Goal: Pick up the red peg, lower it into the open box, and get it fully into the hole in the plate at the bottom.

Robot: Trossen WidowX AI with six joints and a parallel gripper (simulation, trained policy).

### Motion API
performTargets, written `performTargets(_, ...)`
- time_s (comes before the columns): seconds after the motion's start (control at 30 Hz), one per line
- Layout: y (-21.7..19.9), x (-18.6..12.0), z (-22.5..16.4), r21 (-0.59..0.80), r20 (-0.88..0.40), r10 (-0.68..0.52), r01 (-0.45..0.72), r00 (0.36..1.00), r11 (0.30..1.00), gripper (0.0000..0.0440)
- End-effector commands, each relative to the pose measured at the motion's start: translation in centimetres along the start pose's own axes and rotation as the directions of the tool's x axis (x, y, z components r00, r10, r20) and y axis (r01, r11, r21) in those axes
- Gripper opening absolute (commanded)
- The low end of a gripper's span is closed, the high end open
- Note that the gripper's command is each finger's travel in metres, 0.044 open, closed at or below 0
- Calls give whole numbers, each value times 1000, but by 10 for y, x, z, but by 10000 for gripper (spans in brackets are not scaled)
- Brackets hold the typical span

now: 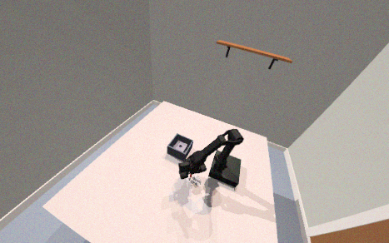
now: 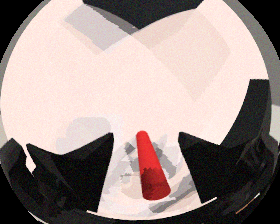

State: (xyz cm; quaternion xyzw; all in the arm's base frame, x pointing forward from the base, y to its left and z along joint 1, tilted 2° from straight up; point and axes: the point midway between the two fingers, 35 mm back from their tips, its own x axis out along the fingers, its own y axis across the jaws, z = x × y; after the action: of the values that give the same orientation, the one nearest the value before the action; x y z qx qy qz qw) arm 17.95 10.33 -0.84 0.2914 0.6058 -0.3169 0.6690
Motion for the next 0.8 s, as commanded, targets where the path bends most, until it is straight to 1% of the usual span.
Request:
performTargets(0.0,-4,6,-3,41,-33,-17,18,999,999,218)
performTargets(0.27,3,2,-4,59,-92,-11,16,996,998,8)
performTargets(0.33,3,2,-3,62,-105,-13,20,994,998,0)
performTargets(0.5,10,-11,12,31,-37,21,-20,999,999,0)
performTargets(0.77,16,-35,33,-27,51,52,-50,997,998,0)
